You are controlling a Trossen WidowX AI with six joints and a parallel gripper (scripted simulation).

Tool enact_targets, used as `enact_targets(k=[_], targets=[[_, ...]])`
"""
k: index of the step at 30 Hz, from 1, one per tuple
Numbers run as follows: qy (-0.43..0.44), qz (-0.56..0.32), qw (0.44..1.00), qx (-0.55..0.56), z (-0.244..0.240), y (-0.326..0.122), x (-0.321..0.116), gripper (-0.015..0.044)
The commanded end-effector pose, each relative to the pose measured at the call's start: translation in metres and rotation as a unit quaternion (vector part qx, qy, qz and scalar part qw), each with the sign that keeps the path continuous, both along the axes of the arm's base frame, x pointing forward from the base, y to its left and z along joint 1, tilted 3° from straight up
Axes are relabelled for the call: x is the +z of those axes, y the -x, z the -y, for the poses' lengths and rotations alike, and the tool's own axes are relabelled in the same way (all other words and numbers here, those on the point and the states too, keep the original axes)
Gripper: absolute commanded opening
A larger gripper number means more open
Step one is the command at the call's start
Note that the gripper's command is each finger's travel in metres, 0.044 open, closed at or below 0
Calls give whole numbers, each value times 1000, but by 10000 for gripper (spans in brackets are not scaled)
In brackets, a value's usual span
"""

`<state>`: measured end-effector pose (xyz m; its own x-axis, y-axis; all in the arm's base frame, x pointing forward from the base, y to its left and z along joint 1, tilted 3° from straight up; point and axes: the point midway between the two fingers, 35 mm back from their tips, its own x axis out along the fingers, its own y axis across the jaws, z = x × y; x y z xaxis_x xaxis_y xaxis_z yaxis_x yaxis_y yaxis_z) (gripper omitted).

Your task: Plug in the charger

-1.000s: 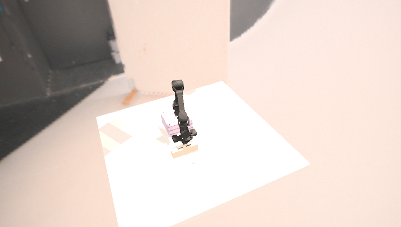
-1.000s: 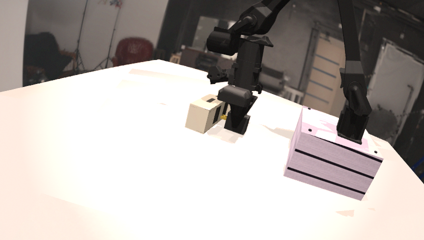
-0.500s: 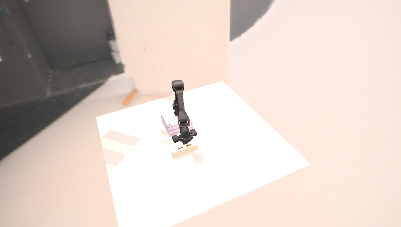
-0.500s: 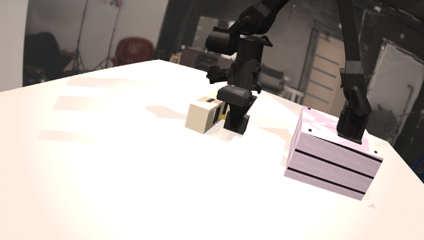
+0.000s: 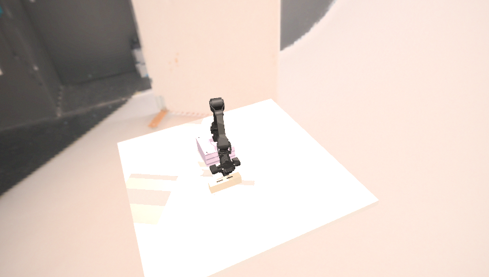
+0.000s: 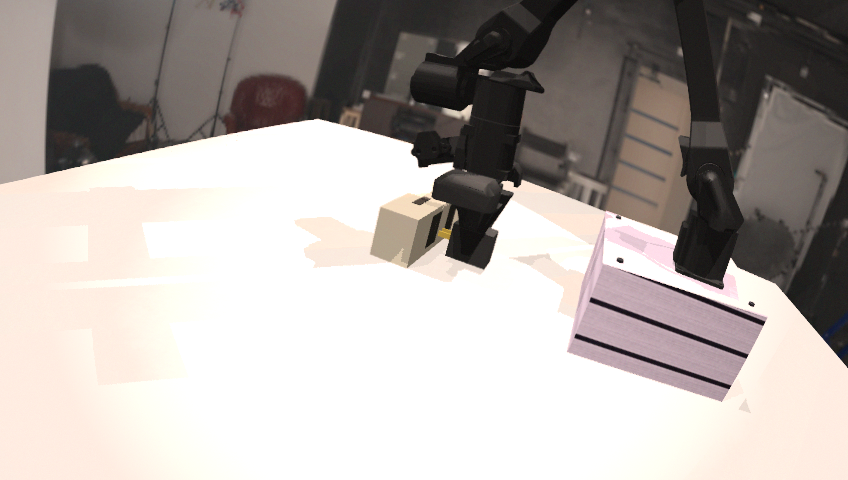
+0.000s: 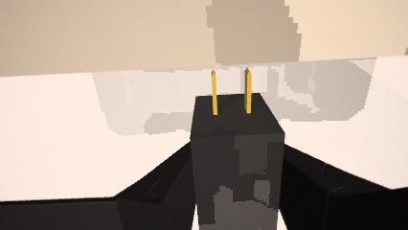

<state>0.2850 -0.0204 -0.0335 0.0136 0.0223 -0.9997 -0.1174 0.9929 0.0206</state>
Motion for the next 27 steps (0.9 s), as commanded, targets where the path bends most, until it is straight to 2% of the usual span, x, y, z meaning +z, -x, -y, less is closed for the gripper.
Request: enact_targets(k=[1, 27], targets=[[-3, 1, 1000, -2, -1, -2, 1, 0], [-3, 1, 1000, -2, -1, -4, 1, 0]])
